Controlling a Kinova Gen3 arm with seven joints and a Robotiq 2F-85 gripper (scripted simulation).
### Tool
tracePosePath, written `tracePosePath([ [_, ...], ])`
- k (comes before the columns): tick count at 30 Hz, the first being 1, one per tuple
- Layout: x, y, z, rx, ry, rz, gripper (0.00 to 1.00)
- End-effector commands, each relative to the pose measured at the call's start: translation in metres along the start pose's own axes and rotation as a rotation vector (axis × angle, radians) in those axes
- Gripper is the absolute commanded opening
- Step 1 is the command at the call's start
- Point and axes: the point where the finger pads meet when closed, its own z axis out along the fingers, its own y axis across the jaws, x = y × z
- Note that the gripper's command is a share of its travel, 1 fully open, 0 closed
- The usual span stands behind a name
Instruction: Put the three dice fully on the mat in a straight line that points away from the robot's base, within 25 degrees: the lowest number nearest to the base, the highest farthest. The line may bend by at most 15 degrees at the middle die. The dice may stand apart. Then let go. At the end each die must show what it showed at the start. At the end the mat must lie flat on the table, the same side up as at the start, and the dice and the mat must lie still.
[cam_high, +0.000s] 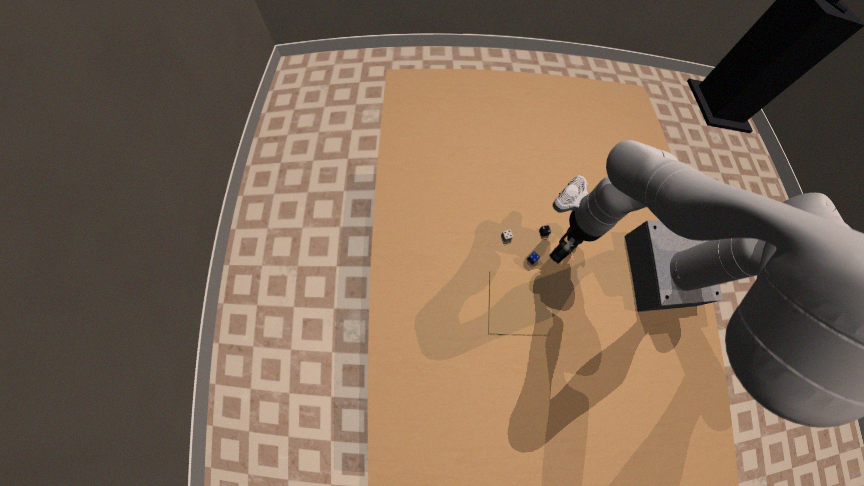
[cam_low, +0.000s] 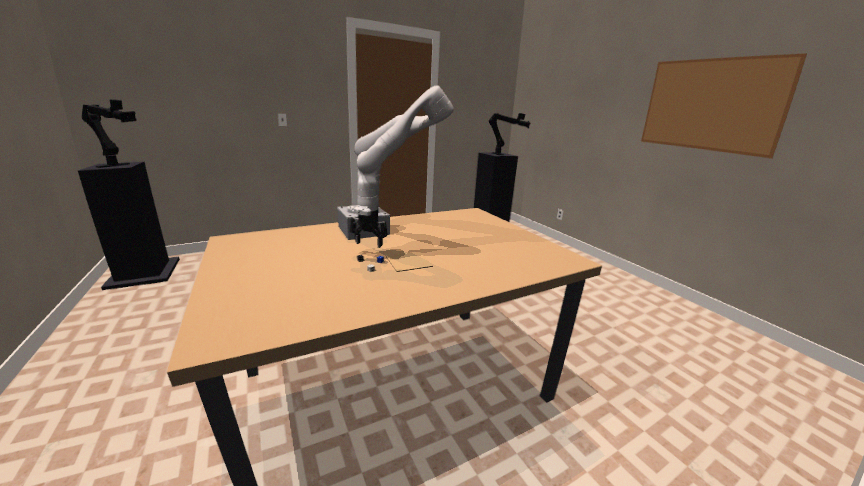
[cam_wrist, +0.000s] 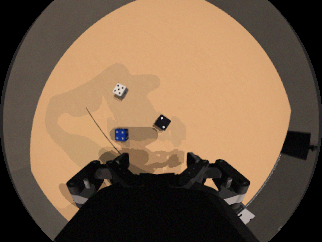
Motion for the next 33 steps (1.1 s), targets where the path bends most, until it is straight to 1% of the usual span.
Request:
tracePosePath([
  [1,0.004,-0.005,0.0,0.003,0.003,-0.006,1.0],
  [6,0.012,-0.015,-0.001,0.003,0.003,-0.006,1.0],
  [8,0.012,-0.015,-0.001,0.003,0.003,-0.006,1.0],
  [23,0.044,-0.057,-0.001,0.003,0.003,-0.006,1.0],
  [25,0.044,-0.057,-0.001,0.003,0.003,-0.006,1.0],
  [33,0.054,-0.07,-0.001,0.003,0.003,-0.006,1.0],
])
